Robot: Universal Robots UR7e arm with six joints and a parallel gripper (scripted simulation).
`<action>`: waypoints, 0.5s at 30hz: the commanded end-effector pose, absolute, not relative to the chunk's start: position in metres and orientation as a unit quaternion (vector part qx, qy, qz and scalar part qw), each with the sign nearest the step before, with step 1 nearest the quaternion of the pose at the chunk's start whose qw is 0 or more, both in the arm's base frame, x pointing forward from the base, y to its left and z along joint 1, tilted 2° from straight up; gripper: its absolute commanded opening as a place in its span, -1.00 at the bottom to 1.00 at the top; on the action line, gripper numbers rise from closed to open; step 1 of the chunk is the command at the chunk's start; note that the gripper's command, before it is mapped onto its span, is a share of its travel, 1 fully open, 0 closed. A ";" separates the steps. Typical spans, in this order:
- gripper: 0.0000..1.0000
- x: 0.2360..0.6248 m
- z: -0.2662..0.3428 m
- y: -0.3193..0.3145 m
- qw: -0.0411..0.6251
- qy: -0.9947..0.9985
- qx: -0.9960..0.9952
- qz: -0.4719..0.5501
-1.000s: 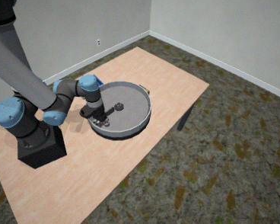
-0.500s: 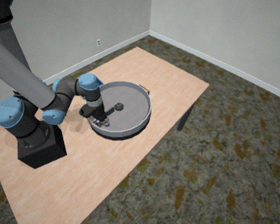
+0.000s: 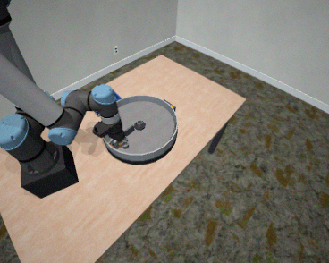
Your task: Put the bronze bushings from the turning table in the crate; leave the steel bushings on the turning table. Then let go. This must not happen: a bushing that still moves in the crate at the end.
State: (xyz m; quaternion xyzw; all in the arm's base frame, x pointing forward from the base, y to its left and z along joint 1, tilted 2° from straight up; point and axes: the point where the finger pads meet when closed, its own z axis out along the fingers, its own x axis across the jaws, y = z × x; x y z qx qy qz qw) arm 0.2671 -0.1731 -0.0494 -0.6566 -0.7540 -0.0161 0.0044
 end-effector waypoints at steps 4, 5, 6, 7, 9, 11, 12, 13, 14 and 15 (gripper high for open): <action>-1.00 0.267 -0.043 -0.174 0.004 -0.754 -0.657 -0.016; -1.00 0.267 -0.042 -0.174 0.004 -0.754 -0.657 -0.016; -1.00 0.267 -0.042 -0.174 0.004 -0.754 -0.657 -0.016; -1.00 0.267 -0.042 -0.174 0.004 -0.754 -0.657 -0.016; -1.00 0.267 -0.042 -0.174 0.004 -0.754 -0.657 -0.016; -1.00 0.267 -0.042 -0.174 0.004 -0.754 -0.657 -0.016; -1.00 0.267 -0.042 -0.174 0.004 -0.754 -0.657 -0.016; -1.00 0.267 -0.042 -0.174 0.004 -0.754 -0.657 -0.016; -1.00 0.267 -0.042 -0.174 0.004 -0.754 -0.657 -0.016; -1.00 0.267 -0.042 -0.174 0.004 -0.754 -0.657 -0.016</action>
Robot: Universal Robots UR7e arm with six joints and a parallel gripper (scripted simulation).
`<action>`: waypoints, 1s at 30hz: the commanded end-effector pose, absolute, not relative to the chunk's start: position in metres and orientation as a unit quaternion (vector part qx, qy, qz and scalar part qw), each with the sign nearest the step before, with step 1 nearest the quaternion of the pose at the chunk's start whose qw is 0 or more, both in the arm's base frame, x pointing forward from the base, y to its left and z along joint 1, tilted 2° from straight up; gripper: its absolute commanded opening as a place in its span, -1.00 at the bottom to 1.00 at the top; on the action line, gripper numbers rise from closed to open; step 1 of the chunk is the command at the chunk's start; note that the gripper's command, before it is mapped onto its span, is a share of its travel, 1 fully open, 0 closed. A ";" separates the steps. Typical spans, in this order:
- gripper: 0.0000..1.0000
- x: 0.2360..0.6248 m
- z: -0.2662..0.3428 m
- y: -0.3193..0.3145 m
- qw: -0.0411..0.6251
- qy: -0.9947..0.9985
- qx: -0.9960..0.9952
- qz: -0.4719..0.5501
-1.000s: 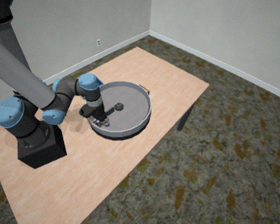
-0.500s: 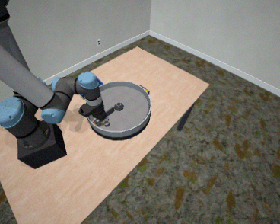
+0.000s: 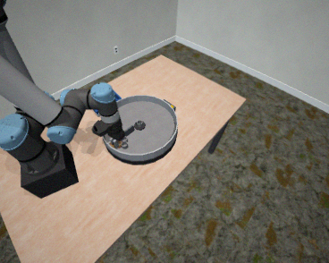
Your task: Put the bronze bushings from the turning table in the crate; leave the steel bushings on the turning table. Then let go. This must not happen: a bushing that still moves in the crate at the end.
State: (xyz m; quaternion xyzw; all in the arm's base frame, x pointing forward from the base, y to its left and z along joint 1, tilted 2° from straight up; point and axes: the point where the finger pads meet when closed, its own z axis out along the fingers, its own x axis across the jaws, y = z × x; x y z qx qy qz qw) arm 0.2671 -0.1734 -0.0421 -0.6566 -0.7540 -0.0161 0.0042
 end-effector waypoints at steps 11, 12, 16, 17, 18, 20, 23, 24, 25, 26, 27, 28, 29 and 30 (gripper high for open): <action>-1.00 0.267 -0.034 -0.174 0.004 -0.754 -0.657 -0.016; -1.00 0.267 -0.034 -0.174 0.004 -0.754 -0.657 -0.016; -1.00 0.267 -0.034 -0.174 0.004 -0.754 -0.657 -0.016; -1.00 0.267 -0.034 -0.174 0.004 -0.754 -0.657 -0.016; -1.00 0.267 -0.034 -0.174 0.004 -0.754 -0.657 -0.016; -1.00 0.267 -0.033 -0.174 0.004 -0.754 -0.657 -0.016; -1.00 0.267 -0.028 -0.174 0.004 -0.754 -0.657 -0.016; -1.00 0.267 -0.027 -0.174 0.004 -0.754 -0.657 -0.016; -1.00 0.267 -0.027 -0.174 0.004 -0.754 -0.657 -0.016; -1.00 0.267 -0.027 -0.174 0.004 -0.754 -0.657 -0.016; -1.00 0.267 -0.027 -0.174 0.004 -0.754 -0.657 -0.016; -1.00 0.267 -0.027 -0.174 0.004 -0.754 -0.657 -0.016; -1.00 0.267 -0.027 -0.174 0.004 -0.754 -0.657 -0.016; -1.00 0.267 -0.027 -0.174 0.004 -0.754 -0.657 -0.016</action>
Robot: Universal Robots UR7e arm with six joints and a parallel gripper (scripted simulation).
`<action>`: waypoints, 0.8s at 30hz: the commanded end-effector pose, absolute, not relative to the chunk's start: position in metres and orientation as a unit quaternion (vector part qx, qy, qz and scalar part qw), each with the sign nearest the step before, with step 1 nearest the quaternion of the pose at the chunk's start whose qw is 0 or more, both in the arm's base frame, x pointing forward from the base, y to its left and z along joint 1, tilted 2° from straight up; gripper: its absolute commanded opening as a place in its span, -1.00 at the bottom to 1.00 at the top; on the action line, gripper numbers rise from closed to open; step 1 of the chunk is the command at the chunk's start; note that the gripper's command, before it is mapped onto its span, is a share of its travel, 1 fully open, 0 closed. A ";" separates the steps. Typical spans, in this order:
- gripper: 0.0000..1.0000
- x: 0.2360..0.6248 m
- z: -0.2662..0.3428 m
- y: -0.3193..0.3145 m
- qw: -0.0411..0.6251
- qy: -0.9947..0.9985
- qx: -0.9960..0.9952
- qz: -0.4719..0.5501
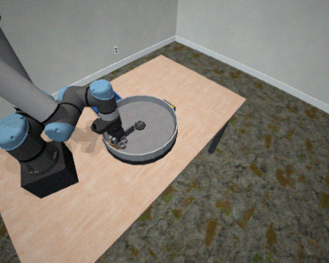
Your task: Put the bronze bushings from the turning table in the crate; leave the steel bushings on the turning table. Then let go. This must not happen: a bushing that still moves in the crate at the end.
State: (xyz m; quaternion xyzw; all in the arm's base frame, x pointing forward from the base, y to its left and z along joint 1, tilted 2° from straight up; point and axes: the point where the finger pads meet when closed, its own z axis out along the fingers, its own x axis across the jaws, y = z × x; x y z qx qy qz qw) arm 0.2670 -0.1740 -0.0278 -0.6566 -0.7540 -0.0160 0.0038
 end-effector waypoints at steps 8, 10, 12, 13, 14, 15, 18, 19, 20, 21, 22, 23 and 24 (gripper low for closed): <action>-1.00 0.267 -0.016 -0.175 0.004 -0.754 -0.657 -0.016; -1.00 0.267 -0.005 -0.175 0.004 -0.754 -0.657 -0.016; -1.00 0.267 0.000 -0.175 0.004 -0.754 -0.657 -0.016; -1.00 0.267 0.000 -0.175 0.004 -0.754 -0.657 -0.016; -1.00 0.267 0.000 -0.175 0.004 -0.754 -0.657 -0.016; -1.00 0.267 0.000 -0.175 0.004 -0.754 -0.657 -0.016; -1.00 0.267 0.000 -0.175 0.004 -0.754 -0.657 -0.016; -1.00 0.267 0.000 -0.175 0.004 -0.754 -0.657 -0.016; -1.00 0.267 0.000 -0.175 0.004 -0.754 -0.657 -0.016; -1.00 0.267 0.000 -0.175 0.004 -0.754 -0.657 -0.016; -1.00 0.267 0.000 -0.175 0.004 -0.754 -0.657 -0.016; -1.00 0.267 0.000 -0.175 0.004 -0.754 -0.657 -0.016; -1.00 0.267 0.005 -0.175 0.003 -0.754 -0.657 -0.016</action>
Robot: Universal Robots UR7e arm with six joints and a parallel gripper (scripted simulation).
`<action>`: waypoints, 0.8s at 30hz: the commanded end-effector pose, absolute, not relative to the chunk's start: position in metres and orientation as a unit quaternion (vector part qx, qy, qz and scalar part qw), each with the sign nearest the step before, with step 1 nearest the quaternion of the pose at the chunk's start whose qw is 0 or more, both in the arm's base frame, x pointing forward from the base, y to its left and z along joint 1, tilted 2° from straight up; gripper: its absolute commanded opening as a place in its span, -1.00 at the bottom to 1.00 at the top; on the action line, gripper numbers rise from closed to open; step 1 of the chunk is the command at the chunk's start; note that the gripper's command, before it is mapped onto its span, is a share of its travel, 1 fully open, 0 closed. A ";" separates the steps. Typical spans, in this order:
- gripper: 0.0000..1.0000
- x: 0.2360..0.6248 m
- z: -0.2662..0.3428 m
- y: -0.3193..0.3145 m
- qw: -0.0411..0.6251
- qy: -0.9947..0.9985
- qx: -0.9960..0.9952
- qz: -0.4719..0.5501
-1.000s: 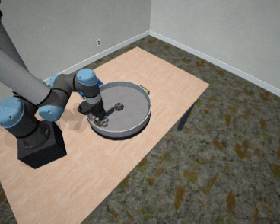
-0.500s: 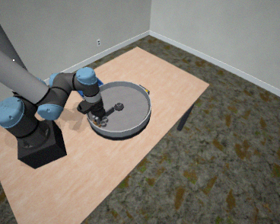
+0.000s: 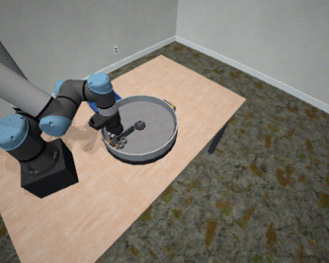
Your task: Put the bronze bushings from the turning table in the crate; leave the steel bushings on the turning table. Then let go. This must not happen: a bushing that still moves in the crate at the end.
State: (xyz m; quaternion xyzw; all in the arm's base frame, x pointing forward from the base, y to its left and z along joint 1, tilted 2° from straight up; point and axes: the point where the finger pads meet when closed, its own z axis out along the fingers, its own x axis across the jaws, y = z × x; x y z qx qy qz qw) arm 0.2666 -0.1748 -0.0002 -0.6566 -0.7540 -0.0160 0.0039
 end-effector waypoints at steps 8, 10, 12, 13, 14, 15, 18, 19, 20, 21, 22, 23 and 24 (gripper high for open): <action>-1.00 0.266 0.027 -0.176 0.003 -0.754 -0.657 -0.016; -1.00 0.266 0.027 -0.176 0.003 -0.754 -0.657 -0.016; -1.00 0.266 0.027 -0.176 0.003 -0.754 -0.657 -0.016; -1.00 0.266 0.027 -0.176 0.003 -0.754 -0.657 -0.016; -1.00 0.266 0.027 -0.176 0.003 -0.754 -0.657 -0.016; -1.00 0.266 0.027 -0.176 0.003 -0.754 -0.657 -0.016; -1.00 0.281 0.028 -0.159 0.003 -0.754 -0.657 -0.016; -1.00 0.289 0.028 -0.150 0.003 -0.754 -0.657 -0.016; -1.00 0.296 0.028 -0.141 0.003 -0.754 -0.657 -0.016; -1.00 0.303 0.029 -0.133 0.003 -0.754 -0.657 -0.016; -1.00 0.303 0.029 -0.133 0.003 -0.754 -0.657 -0.016; -1.00 0.303 0.029 -0.133 0.003 -0.754 -0.657 -0.016; -1.00 0.303 0.029 -0.133 0.003 -0.754 -0.657 -0.016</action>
